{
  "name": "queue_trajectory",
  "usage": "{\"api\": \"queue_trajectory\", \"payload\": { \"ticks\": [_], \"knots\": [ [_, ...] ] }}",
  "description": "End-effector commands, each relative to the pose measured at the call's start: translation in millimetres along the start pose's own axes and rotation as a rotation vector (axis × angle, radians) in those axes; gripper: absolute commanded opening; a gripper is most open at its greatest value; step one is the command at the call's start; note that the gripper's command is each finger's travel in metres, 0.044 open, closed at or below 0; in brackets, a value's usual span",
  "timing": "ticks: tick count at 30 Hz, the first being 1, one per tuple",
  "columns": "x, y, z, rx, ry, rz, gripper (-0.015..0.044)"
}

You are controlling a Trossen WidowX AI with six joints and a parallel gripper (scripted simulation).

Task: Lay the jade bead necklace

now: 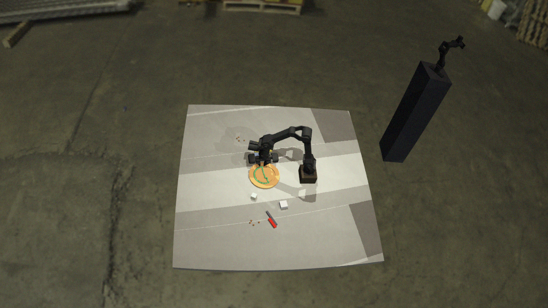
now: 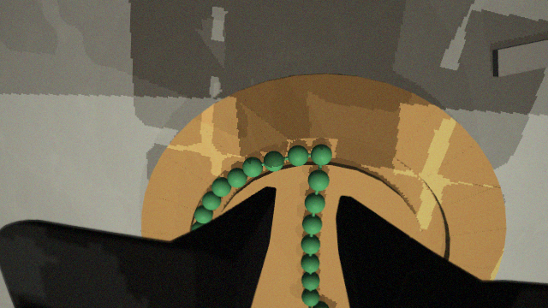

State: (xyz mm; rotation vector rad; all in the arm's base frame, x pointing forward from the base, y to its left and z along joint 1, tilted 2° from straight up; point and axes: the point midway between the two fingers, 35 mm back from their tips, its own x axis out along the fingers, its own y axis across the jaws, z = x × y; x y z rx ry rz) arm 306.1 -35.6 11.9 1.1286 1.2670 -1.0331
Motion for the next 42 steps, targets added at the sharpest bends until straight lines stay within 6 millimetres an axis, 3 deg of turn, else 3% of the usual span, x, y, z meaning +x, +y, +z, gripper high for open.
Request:
{"api": "queue_trajectory", "payload": {
  "ticks": [1,12,20,25,42],
  "knots": [
    [9,-3,-1,0.000,0.004,-0.012,0.0120],
    [26,-6,-1,0.001,0.007,-0.020,0.0120],
    [27,-6,-1,0.001,0.007,-0.020,0.0120],
    [26,-4,0,0.001,0.005,-0.016,0.0000],
    [26,-4,0,0.001,0.005,-0.016,0.0000]
  ]
}}
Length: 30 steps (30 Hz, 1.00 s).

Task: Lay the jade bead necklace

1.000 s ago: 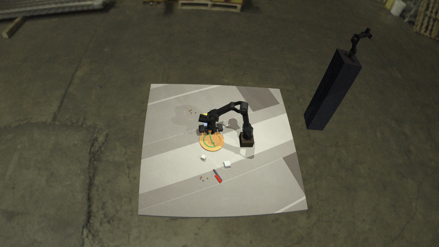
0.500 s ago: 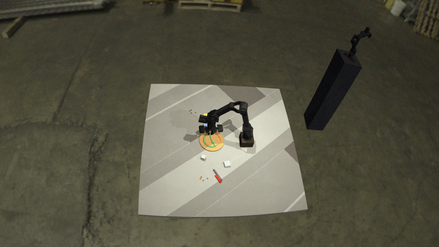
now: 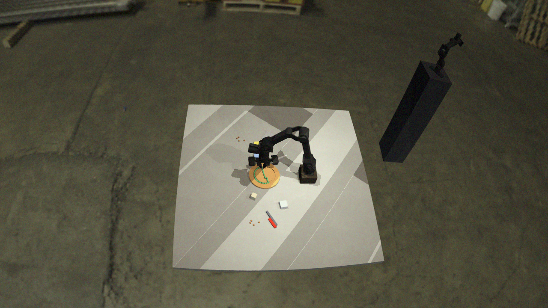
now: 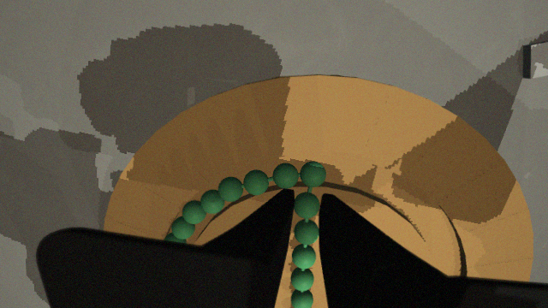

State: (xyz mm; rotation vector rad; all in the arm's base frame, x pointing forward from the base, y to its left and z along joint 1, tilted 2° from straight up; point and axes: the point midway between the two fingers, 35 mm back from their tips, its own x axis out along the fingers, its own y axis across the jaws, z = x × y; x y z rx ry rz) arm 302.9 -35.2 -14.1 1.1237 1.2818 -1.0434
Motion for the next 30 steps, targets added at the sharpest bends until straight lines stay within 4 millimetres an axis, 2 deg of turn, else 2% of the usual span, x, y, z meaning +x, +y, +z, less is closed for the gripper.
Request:
{"api": "queue_trajectory", "payload": {
  "ticks": [1,23,30],
  "knots": [
    [0,0,0,0.000,0.000,0.001,0.0000],
    [-6,-2,0,0.000,0.002,-0.004,0.0000],
    [-6,-13,12,0.000,0.001,-0.005,0.0000]
  ]
}}
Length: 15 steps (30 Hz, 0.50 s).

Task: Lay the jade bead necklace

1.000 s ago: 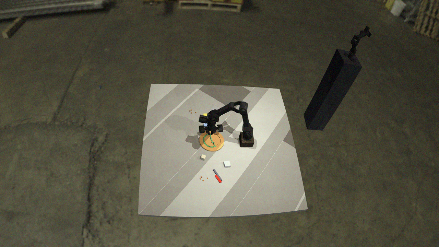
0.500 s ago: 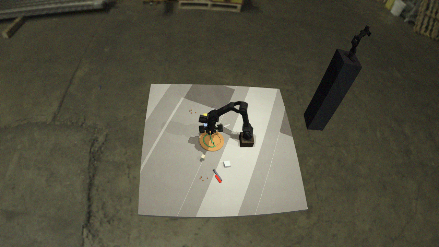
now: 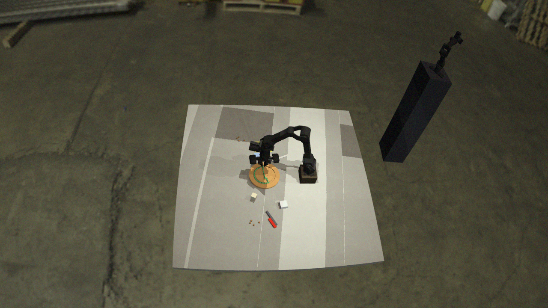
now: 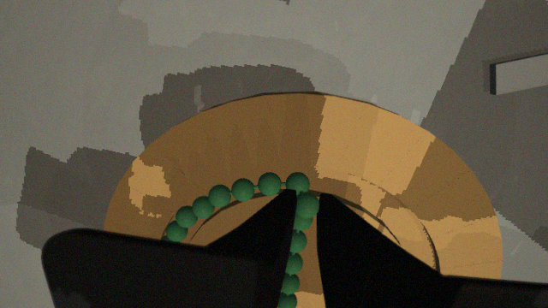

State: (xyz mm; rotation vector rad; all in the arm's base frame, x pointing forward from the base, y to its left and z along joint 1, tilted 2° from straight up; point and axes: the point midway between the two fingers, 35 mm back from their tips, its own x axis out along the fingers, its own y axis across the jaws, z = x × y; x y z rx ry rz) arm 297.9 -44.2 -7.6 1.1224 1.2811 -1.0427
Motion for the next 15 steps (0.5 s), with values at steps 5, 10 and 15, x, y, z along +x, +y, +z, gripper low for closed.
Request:
{"api": "queue_trajectory", "payload": {
  "ticks": [5,10,15],
  "knots": [
    [1.0,-7.3,4.6,0.001,0.002,-0.005,0.0000],
    [4.9,-7.3,4.6,0.001,0.002,-0.005,0.0000],
    [8.7,-7.4,4.6,0.001,0.002,-0.005,0.0000]
  ]
}}
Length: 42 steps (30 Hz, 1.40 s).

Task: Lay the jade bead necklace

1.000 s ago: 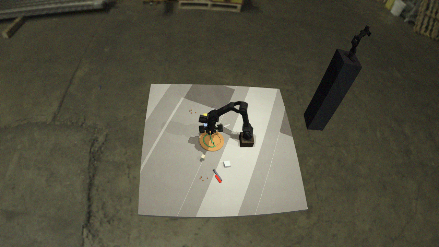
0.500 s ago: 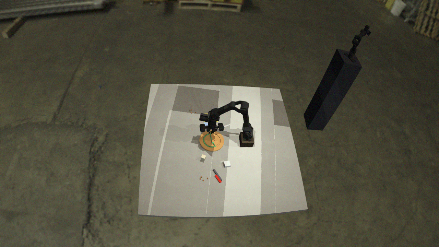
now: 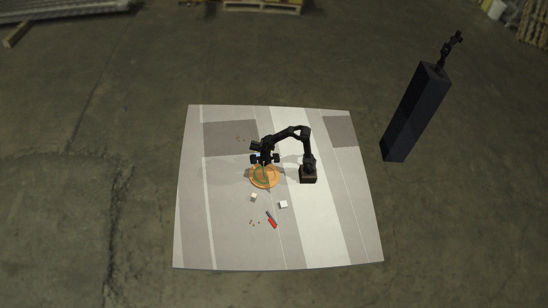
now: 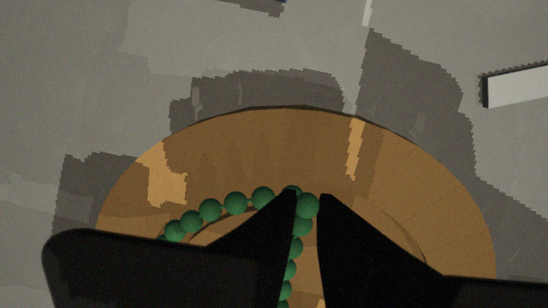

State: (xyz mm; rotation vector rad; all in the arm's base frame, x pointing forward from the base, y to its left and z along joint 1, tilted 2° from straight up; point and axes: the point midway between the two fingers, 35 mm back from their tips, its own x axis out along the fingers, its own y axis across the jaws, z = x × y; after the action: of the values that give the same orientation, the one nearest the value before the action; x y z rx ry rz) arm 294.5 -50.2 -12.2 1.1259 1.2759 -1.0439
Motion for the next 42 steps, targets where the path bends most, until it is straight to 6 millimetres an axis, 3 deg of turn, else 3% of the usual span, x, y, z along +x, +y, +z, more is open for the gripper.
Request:
{"api": "queue_trajectory", "payload": {
  "ticks": [1,4,21,42],
  "knots": [
    [4.5,-2.8,-0.9,-0.003,0.004,-0.009,0.0000],
    [4.5,-2.8,-0.9,-0.003,0.004,-0.009,0.0000],
    [0.3,-1.5,-0.4,0.000,0.002,-0.006,0.0440],
    [-3.2,-1.5,-0.4,-0.003,0.004,-0.009,0.0440]
  ]
}}
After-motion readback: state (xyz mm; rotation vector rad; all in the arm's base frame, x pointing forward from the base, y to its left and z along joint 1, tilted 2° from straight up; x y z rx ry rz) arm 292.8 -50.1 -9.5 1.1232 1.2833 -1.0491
